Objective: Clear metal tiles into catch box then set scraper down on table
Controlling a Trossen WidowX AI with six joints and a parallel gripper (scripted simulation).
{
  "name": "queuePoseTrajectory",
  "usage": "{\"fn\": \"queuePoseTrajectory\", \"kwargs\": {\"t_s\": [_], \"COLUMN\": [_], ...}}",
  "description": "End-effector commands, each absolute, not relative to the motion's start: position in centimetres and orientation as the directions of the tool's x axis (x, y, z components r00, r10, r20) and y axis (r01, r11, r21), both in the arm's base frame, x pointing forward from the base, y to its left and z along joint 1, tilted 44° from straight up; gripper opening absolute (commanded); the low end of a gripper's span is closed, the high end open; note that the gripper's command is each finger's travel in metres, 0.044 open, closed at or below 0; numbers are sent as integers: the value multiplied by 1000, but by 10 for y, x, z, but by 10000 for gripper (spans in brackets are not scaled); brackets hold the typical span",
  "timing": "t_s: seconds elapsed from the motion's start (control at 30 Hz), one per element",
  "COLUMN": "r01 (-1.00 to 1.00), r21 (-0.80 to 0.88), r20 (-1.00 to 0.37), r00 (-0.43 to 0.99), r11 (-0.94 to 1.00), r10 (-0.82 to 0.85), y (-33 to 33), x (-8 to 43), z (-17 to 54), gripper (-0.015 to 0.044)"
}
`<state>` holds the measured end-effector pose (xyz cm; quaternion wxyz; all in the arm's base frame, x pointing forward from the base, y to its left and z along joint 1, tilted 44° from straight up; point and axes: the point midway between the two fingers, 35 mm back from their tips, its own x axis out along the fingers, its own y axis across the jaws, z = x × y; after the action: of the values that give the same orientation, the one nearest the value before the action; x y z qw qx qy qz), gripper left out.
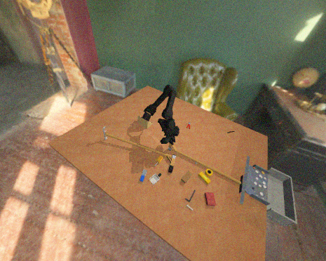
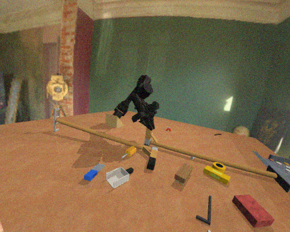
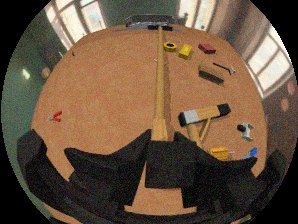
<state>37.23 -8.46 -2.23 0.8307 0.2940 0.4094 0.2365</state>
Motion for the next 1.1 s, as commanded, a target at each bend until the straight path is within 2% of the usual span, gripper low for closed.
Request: {"fn": "queuePoseTrajectory", "kwargs": {"t_s": [0.0, 0.47, 1.07], "r01": [-143, -140, -137], "r21": [679, 680, 679], "r20": [-546, -547, -551], "r00": [557, 557, 554], "r11": [720, 720, 721], "r10": [625, 625, 624], "y": [-83, -74, -86], "x": [371, 365, 316], "z": [-17, -8, -15], "gripper": [0, 0, 0]}}
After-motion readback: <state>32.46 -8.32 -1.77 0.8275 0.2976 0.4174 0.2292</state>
